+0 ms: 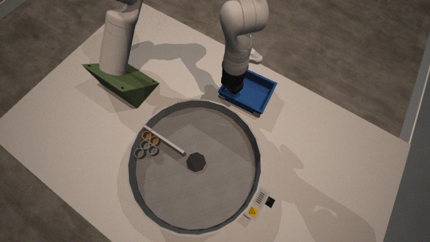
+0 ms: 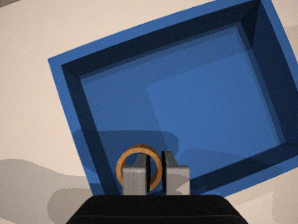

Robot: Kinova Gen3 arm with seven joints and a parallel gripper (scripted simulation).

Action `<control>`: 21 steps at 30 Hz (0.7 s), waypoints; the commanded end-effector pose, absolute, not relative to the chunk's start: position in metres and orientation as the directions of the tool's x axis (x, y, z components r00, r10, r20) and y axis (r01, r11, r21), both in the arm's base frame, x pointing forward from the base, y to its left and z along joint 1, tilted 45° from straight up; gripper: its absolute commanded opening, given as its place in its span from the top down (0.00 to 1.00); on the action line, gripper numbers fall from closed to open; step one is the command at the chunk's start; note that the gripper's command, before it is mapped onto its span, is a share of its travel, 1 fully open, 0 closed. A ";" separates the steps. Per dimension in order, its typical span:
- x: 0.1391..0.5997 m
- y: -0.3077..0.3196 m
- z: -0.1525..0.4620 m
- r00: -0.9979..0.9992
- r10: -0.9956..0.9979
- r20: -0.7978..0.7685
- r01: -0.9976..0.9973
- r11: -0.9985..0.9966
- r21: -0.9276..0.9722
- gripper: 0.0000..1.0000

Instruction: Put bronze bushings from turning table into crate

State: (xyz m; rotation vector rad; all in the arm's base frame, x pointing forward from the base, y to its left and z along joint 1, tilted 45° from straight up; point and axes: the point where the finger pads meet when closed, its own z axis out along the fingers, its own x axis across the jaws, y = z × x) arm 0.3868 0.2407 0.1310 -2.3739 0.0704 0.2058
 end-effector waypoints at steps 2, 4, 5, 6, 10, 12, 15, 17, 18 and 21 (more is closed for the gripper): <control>0.385 0.243 0.129 0.985 0.011 -0.173 -0.111 -0.725 -0.680 1.00; 0.385 0.243 0.129 0.985 0.011 -0.173 -0.111 -0.725 -0.680 1.00; 0.385 0.243 0.129 0.985 0.011 -0.173 -0.111 -0.725 -0.680 1.00; 0.385 0.243 0.129 0.985 0.011 -0.173 -0.111 -0.725 -0.680 1.00; 0.385 0.243 0.129 0.985 0.011 -0.173 -0.111 -0.725 -0.680 1.00; 0.385 0.243 0.129 0.985 0.011 -0.173 -0.111 -0.725 -0.680 1.00; 0.384 0.246 0.125 0.985 0.011 -0.173 -0.111 -0.725 -0.680 1.00; 0.384 0.249 0.122 0.985 0.011 -0.173 -0.111 -0.725 -0.680 1.00; 0.384 0.249 0.122 0.985 0.011 -0.173 -0.111 -0.725 -0.680 1.00; 0.384 0.249 0.122 0.985 0.011 -0.173 -0.111 -0.725 -0.680 1.00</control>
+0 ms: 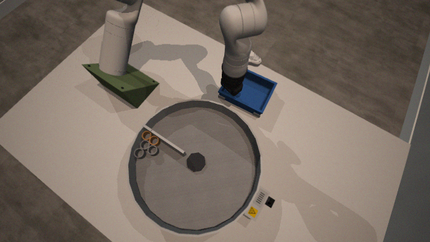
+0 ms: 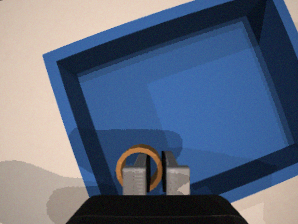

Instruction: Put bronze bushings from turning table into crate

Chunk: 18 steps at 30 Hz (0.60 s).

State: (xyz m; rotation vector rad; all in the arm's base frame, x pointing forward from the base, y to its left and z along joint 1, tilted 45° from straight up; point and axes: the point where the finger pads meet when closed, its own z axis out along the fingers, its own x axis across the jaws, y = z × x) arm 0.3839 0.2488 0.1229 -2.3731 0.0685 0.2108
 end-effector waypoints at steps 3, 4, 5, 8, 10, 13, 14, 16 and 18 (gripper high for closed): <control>0.384 0.249 0.122 0.985 0.011 -0.173 -0.111 -0.725 -0.680 1.00; 0.384 0.249 0.122 0.985 0.011 -0.173 -0.111 -0.725 -0.680 1.00; 0.384 0.249 0.122 0.985 0.011 -0.173 -0.111 -0.725 -0.680 1.00; 0.384 0.249 0.122 0.985 0.011 -0.173 -0.111 -0.725 -0.680 1.00; 0.383 0.251 0.120 0.985 0.011 -0.173 -0.111 -0.725 -0.680 1.00; 0.383 0.255 0.116 0.985 0.011 -0.173 -0.111 -0.725 -0.680 1.00; 0.383 0.255 0.116 0.985 0.011 -0.173 -0.111 -0.725 -0.680 1.00; 0.383 0.255 0.116 0.985 0.011 -0.173 -0.111 -0.725 -0.680 1.00; 0.383 0.255 0.116 0.985 0.011 -0.173 -0.111 -0.725 -0.680 1.00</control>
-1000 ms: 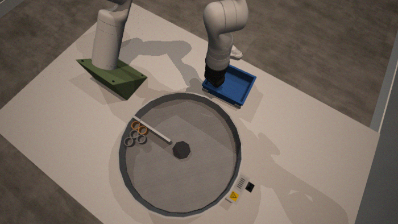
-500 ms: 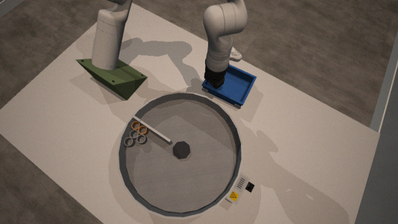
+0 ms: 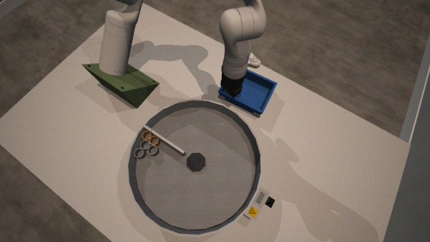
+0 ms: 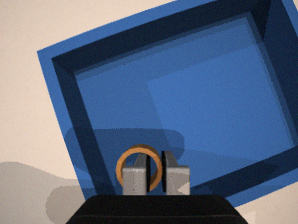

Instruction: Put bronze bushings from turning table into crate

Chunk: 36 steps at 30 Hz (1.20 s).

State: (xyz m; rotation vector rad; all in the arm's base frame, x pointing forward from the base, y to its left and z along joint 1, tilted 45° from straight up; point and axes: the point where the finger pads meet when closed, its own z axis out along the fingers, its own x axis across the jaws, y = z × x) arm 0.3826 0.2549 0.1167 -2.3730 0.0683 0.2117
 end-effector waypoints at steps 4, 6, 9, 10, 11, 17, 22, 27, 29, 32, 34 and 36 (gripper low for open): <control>0.383 0.255 0.116 0.985 0.011 -0.173 -0.111 -0.725 -0.680 1.00; 0.383 0.255 0.116 0.985 0.011 -0.173 -0.111 -0.725 -0.680 1.00; 0.382 0.257 0.114 0.985 0.011 -0.173 -0.111 -0.725 -0.680 1.00; 0.382 0.258 0.113 0.985 0.011 -0.173 -0.111 -0.725 -0.680 1.00; 0.382 0.259 0.112 0.985 0.011 -0.173 -0.111 -0.725 -0.680 1.00; 0.382 0.261 0.110 0.985 0.011 -0.173 -0.111 -0.725 -0.680 1.00; 0.382 0.261 0.110 0.985 0.011 -0.173 -0.111 -0.725 -0.680 1.00; 0.381 0.262 0.109 0.985 0.011 -0.173 -0.111 -0.725 -0.680 1.00; 0.381 0.263 0.108 0.985 0.012 -0.174 -0.111 -0.724 -0.680 1.00; 0.381 0.263 0.108 0.985 0.012 -0.174 -0.111 -0.724 -0.680 1.00; 0.381 0.263 0.108 0.985 0.012 -0.174 -0.111 -0.724 -0.680 1.00; 0.381 0.263 0.108 0.985 0.012 -0.174 -0.111 -0.724 -0.680 1.00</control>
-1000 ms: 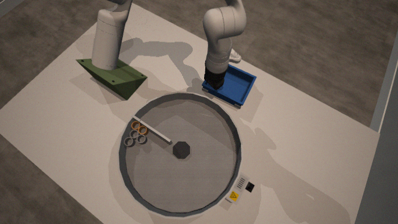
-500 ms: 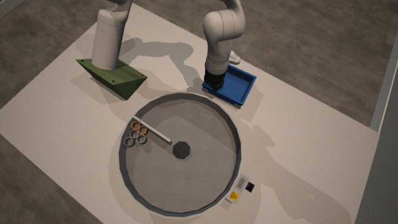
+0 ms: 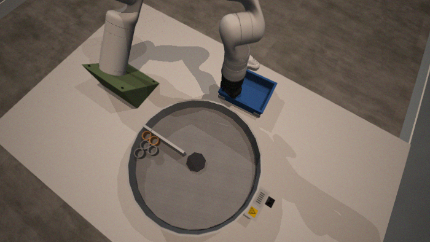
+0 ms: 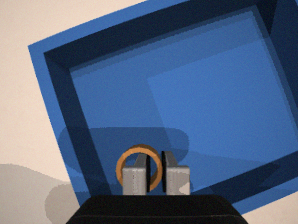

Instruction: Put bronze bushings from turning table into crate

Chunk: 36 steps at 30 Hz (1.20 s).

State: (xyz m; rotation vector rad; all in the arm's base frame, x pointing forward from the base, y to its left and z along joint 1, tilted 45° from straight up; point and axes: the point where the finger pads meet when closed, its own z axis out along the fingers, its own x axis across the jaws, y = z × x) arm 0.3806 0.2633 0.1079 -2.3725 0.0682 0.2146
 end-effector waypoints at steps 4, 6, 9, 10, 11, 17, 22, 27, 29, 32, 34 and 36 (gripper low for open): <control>0.381 0.263 0.108 0.985 0.012 -0.174 -0.111 -0.724 -0.680 1.00; 0.381 0.263 0.108 0.985 0.012 -0.173 -0.111 -0.724 -0.680 0.58; 0.381 0.263 0.108 0.985 0.012 -0.173 -0.111 -0.724 -0.680 0.58; 0.381 0.263 0.108 0.985 0.012 -0.173 -0.111 -0.724 -0.680 0.58; 0.381 0.263 0.108 0.985 0.012 -0.173 -0.111 -0.724 -0.680 0.58; 0.381 0.263 0.108 0.985 0.012 -0.173 -0.111 -0.724 -0.680 0.58; 0.381 0.263 0.108 0.985 0.012 -0.173 -0.111 -0.724 -0.680 0.58; 0.381 0.263 0.108 0.985 0.012 -0.173 -0.111 -0.724 -0.680 0.58; 0.381 0.263 0.108 0.985 0.012 -0.173 -0.111 -0.724 -0.680 0.58; 0.381 0.263 0.108 0.985 0.012 -0.173 -0.111 -0.724 -0.680 0.58; 0.381 0.263 0.108 0.985 0.012 -0.173 -0.111 -0.724 -0.680 0.58; 0.381 0.263 0.108 0.985 0.012 -0.173 -0.111 -0.724 -0.680 0.58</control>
